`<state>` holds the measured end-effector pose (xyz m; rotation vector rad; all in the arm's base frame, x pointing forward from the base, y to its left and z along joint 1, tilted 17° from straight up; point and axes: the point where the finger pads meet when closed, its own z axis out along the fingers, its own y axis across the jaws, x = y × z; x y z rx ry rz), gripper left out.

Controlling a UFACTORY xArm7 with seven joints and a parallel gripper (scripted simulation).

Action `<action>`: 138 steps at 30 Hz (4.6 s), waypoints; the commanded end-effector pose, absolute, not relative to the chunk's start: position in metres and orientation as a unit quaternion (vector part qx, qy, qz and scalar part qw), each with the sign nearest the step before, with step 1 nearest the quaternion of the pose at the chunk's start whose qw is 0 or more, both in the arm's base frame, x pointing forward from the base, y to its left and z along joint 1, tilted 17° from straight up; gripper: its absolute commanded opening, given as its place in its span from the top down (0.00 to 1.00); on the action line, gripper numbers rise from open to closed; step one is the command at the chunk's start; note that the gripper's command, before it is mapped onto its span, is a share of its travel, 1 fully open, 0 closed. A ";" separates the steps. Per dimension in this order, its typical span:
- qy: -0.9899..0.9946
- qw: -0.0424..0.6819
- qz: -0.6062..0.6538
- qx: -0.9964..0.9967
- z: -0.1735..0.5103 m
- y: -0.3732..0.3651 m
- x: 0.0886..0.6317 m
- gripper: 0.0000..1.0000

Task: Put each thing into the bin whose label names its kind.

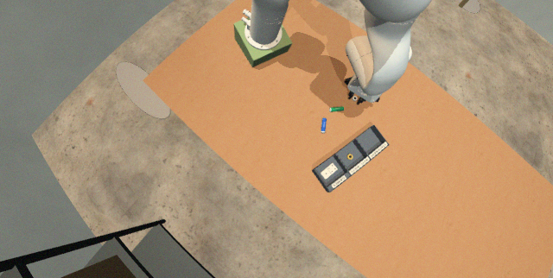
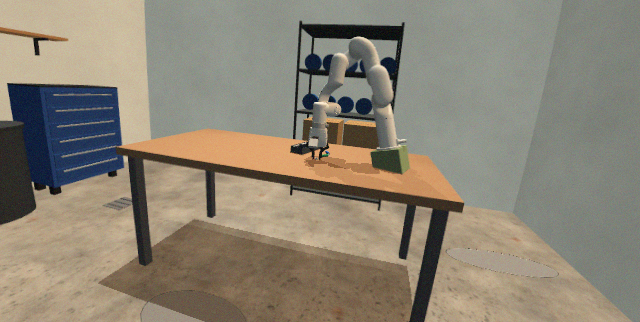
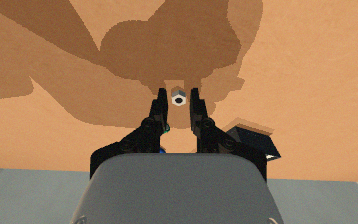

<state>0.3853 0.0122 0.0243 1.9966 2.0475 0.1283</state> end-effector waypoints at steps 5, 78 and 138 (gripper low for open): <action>0.708 0.141 0.046 0.690 0.024 0.012 0.387 0.70; 0.708 0.141 0.046 0.690 0.082 0.020 0.371 1.00; 0.552 0.129 0.074 0.820 0.129 -0.176 0.446 1.00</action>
